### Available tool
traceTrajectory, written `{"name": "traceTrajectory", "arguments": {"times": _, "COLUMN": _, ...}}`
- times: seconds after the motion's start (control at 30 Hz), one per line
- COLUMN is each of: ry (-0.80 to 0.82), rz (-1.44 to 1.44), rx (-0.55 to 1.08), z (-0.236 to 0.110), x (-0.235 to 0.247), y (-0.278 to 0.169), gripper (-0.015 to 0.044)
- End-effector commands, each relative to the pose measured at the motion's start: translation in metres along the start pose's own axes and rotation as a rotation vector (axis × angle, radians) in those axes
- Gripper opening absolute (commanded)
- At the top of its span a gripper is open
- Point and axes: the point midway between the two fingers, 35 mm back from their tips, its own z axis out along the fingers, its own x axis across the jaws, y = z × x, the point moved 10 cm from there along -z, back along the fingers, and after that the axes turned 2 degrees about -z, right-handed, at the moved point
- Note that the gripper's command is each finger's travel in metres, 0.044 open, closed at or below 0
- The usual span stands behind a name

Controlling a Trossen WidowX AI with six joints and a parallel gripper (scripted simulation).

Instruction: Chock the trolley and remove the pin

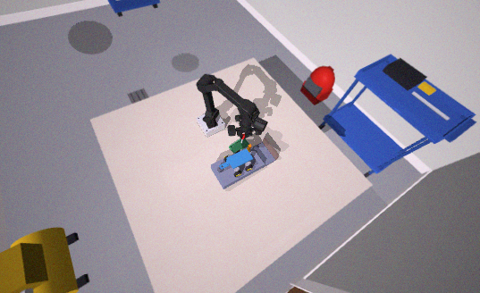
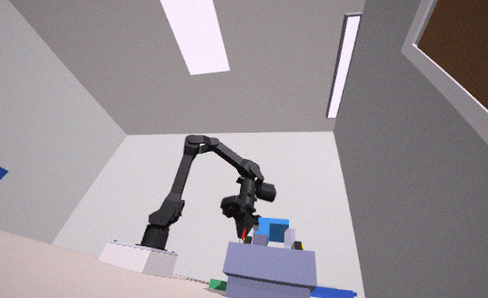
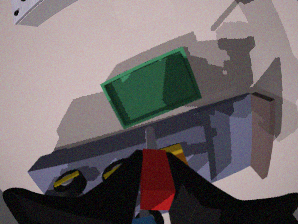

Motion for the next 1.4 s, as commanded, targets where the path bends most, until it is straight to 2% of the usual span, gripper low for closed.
{"name": "traceTrajectory", "arguments": {"times": 0.0, "ry": -0.020, "rz": -0.132, "rx": -0.017, "z": 0.000, "x": 0.002, "y": -0.002, "gripper": 0.0000}}
{"name": "traceTrajectory", "arguments": {"times": 0.47, "ry": -0.091, "rz": -0.535, "rx": -0.048, "z": 0.000, "x": 0.010, "y": -0.009, "gripper": 0.0000}}
{"name": "traceTrajectory", "arguments": {"times": 1.17, "ry": -0.095, "rz": -0.540, "rx": -0.052, "z": 0.020, "x": 0.015, "y": 0.009, "gripper": 0.0000}}
{"name": "traceTrajectory", "arguments": {"times": 1.37, "ry": -0.217, "rz": -0.536, "rx": -0.085, "z": 0.037, "x": 0.021, "y": 0.004, "gripper": 0.0000}}
